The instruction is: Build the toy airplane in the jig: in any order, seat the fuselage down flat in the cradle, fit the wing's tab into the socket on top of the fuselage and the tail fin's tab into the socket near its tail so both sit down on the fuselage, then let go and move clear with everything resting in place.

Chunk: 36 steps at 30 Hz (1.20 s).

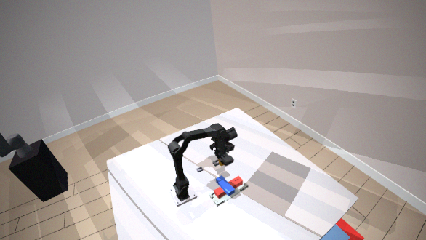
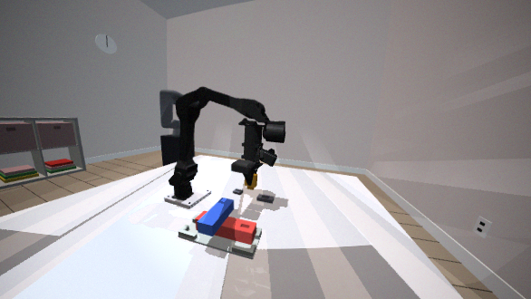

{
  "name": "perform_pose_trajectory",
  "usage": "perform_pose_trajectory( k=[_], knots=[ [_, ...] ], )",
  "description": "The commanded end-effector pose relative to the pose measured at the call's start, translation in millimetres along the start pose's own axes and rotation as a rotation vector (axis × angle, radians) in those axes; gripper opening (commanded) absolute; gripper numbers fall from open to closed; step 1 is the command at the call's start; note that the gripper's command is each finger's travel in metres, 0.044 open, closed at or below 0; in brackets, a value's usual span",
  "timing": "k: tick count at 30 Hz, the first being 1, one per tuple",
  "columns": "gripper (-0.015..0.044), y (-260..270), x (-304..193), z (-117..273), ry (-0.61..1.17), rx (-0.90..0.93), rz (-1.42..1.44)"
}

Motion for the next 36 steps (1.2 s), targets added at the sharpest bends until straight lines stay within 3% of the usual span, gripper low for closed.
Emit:
perform_pose_trajectory(
  k=[1, 36],
  knots=[
    [0.0, -11.6, 3.8, -0.8, -0.009, 0.002, 0.01],
    [0.0, -115.6, 2.4, -22.7, -0.008, -0.005, 0.051]
  ],
)
Point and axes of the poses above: the point midway between the two fingers, 35 mm back from their tips, its own z axis back along the fingers, its own y axis across the jaws, x = y × z, the point moved 8 cm from there along z, back along the fingers, and after that the axes turned 13 degrees about z, right-handed, at the moved point
